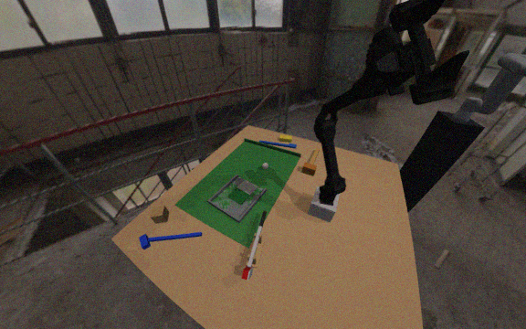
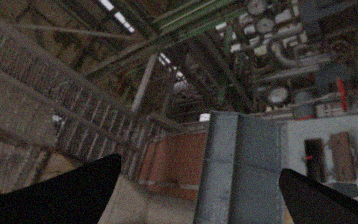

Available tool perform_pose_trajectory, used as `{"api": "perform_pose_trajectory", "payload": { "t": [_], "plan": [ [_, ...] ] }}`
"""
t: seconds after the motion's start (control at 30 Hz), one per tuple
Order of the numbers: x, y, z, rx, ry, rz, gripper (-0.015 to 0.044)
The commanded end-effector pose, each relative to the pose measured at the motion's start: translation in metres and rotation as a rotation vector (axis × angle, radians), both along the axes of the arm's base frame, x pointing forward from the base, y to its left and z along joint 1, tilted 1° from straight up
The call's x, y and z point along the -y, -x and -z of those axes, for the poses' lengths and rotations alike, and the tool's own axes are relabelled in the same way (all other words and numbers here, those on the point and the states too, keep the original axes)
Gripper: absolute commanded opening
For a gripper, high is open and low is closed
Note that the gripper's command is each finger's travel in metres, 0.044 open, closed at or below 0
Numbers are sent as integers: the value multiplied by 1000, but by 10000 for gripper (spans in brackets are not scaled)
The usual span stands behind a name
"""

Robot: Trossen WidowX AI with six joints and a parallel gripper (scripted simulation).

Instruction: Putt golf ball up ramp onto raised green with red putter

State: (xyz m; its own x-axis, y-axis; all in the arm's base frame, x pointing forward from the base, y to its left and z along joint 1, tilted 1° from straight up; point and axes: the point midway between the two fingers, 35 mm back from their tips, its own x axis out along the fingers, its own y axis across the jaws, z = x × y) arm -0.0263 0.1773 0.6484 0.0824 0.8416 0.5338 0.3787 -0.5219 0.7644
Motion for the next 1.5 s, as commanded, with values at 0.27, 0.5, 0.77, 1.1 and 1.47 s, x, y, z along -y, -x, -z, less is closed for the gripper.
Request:
{"api": "perform_pose_trajectory", "payload": {
  "t": [0.27,0.5,0.77,1.1,1.47],
  "plan": [
    [-132,-27,107,828,455,506,440],
    [-177,-77,175,1168,728,598,440],
    [-195,-156,268,1535,1067,541,440],
    [-164,-244,388,1901,1403,201,440],
    [-76,-300,511,2095,1481,-391,440]
  ]
}}
